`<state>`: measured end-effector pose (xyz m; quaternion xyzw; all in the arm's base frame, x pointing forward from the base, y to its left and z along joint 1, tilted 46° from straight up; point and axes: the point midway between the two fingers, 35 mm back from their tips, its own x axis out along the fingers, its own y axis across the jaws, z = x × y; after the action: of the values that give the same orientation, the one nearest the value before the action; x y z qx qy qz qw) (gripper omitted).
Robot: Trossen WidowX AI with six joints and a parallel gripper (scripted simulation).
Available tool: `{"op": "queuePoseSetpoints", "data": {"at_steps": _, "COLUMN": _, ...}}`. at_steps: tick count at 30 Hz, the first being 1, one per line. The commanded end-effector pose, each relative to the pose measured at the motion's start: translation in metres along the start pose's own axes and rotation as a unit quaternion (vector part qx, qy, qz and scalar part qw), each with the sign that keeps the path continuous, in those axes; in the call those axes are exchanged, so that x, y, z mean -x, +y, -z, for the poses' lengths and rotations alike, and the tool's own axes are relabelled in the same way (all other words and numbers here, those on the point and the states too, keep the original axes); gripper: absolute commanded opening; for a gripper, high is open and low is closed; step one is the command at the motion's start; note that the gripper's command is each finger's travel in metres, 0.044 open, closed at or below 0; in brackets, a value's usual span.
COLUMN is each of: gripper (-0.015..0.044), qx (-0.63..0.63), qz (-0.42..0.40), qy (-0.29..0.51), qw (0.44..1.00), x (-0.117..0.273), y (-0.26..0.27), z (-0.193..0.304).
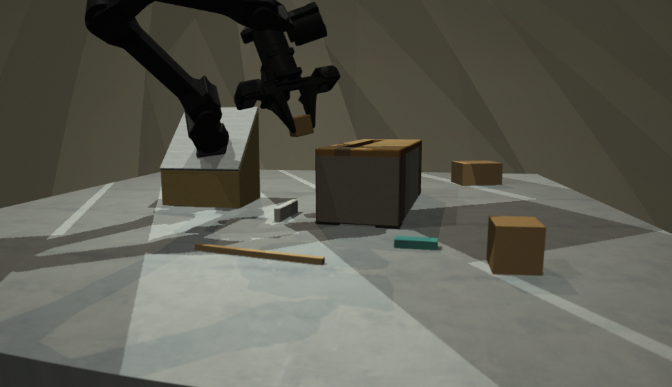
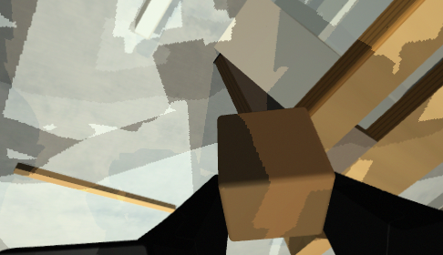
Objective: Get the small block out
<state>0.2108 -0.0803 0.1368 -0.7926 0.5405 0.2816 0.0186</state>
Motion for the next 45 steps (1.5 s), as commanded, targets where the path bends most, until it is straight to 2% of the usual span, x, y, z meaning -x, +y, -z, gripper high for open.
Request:
{"op": "queuePoseSetpoints", "data": {"at_steps": 1, "gripper": 0.0, "qx": 0.073, "qz": 0.001, "qy": 0.008, "qw": 0.997, "x": 0.0037, "y": -0.0016, "z": 0.0032}}
{"op": "queuePoseSetpoints", "data": {"at_steps": 9, "gripper": 0.0, "qx": 0.217, "qz": -0.001, "qy": 0.018, "qw": 0.976, "x": 0.009, "y": -0.0031, "z": 0.0068}}
{"op": "queuePoseSetpoints", "data": {"at_steps": 45, "gripper": 0.0, "qx": 0.22, "qz": -0.001, "qy": 0.018, "qw": 0.975, "x": 0.0091, "y": -0.0032, "z": 0.0069}}
